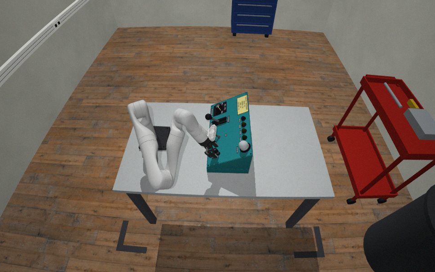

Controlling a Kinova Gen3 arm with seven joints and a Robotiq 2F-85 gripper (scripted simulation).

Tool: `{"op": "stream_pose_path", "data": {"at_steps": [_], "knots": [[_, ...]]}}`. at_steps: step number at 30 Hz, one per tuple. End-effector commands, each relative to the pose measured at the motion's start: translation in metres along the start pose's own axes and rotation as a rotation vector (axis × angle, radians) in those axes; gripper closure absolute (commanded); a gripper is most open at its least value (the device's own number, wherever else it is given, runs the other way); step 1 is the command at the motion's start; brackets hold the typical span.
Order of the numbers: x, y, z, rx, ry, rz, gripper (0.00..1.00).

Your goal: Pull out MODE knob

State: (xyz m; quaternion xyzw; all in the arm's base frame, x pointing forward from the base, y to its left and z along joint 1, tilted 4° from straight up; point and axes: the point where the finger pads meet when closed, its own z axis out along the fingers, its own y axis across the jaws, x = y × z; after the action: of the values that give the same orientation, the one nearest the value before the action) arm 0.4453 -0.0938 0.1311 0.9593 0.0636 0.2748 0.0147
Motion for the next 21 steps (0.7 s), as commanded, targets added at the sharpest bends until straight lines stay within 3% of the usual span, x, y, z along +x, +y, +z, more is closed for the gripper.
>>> {"op": "stream_pose_path", "data": {"at_steps": [1,21], "knots": [[0.0006,0.0002,-0.0005,-0.001,0.001,0.000,0.23],[0.0006,0.0002,0.0040,-0.001,0.001,0.000,0.23]]}}
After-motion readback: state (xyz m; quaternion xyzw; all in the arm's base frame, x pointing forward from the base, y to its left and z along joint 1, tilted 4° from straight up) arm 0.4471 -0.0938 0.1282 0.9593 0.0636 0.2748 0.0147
